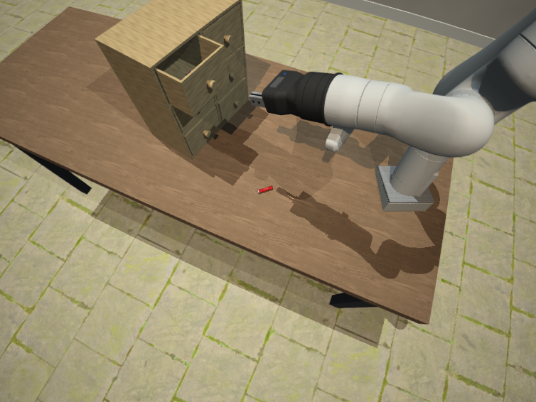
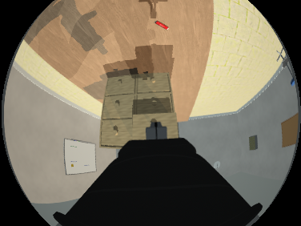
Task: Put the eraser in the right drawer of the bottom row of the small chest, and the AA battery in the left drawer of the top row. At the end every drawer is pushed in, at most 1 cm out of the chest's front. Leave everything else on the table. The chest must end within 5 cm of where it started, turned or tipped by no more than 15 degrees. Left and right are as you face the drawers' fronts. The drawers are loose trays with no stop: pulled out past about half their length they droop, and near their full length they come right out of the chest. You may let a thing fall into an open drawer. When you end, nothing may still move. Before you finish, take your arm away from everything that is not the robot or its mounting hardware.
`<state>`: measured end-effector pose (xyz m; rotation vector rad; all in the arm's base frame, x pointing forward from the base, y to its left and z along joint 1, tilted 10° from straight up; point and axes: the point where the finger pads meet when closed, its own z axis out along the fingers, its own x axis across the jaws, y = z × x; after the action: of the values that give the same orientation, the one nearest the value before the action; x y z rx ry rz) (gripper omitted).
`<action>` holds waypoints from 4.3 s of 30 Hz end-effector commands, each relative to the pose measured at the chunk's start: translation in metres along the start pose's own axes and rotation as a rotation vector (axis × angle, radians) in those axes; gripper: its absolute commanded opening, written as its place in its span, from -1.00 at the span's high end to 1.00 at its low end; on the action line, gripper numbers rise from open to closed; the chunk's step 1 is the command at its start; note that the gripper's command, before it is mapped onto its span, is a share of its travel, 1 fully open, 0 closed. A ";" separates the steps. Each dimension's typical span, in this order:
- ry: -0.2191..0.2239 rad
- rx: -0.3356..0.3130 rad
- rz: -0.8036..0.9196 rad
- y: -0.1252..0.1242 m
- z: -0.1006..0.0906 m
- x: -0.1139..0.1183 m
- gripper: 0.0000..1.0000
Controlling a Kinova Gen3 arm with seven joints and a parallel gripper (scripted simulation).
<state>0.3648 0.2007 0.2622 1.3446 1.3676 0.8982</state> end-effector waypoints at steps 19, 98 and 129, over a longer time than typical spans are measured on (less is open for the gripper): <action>-0.006 -0.001 0.001 0.002 0.049 -0.002 1.00; -0.006 -0.001 0.001 0.011 0.090 -0.003 1.00; -0.006 -0.001 0.001 0.027 0.135 -0.003 1.00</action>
<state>0.4957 0.1885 0.2539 1.3411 1.3729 0.8984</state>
